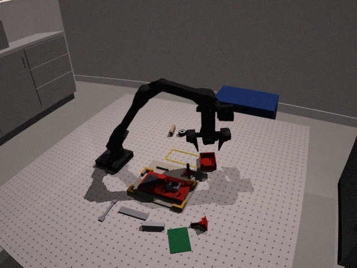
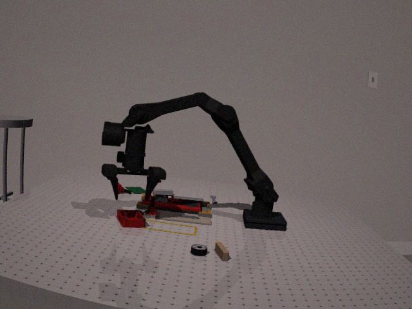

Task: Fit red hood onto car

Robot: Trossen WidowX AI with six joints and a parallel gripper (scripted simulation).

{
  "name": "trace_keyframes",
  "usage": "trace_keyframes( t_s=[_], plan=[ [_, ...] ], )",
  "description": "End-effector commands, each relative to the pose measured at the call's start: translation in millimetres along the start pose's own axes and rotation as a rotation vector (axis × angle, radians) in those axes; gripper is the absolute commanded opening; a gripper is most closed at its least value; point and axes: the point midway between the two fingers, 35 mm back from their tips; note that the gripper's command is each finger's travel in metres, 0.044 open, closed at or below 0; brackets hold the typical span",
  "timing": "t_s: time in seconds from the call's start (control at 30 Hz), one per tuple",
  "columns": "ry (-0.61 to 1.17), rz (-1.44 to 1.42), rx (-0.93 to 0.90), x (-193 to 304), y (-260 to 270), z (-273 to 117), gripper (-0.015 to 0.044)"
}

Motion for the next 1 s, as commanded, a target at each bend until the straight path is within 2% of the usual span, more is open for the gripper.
trace_keyframes(
  t_s=[0.0, 0.97],
  plan=[
    [-0.001, 0.007, 0.008, -0.1, -1.5, 6.4, 0.044],
    [-0.001, 0.007, 0.008, -1.6, -2.1, 32.7, 0.044]
  ],
)
Point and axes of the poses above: the point midway between the two fingers, 35 mm back from their tips, its own z axis out along the fingers, its own y axis across the jaws, x = y × z, and after that the axes turned 14 degrees about -z, right-handed
